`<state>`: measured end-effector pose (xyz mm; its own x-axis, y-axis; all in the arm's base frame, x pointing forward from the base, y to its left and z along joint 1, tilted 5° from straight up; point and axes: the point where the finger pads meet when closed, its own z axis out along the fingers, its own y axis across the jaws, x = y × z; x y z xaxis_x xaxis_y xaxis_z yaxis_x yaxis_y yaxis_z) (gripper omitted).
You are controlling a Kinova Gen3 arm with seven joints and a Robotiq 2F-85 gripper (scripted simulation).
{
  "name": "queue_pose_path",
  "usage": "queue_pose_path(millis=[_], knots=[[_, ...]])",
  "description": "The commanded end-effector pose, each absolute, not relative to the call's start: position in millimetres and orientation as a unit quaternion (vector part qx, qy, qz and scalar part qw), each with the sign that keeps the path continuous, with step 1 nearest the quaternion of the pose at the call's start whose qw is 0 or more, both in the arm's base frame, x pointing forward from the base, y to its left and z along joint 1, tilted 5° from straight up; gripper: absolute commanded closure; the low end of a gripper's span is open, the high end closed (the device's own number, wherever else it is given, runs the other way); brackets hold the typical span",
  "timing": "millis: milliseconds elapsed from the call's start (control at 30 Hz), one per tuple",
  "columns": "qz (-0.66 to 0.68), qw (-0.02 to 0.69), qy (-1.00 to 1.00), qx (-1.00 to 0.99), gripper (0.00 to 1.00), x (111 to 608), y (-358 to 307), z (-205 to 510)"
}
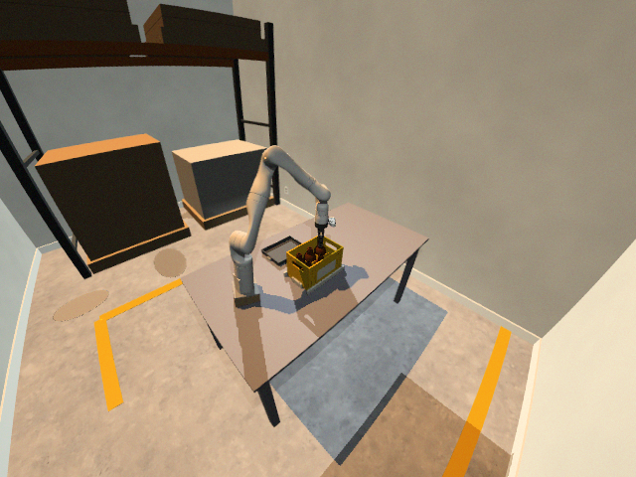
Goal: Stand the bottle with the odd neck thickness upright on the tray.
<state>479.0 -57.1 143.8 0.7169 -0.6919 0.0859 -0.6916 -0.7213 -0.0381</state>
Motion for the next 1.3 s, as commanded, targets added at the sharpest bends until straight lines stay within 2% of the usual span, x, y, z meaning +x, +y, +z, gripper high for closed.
queue_pose_path(millis=[0, 1267], knots=[[-0.046, 0.000, 0.374, -0.926, 0.36, 478.5, -58.5, 140.9], [-0.046, 0.000, 0.374, -0.926, 0.36, 478.9, -58.6, 136.4]])
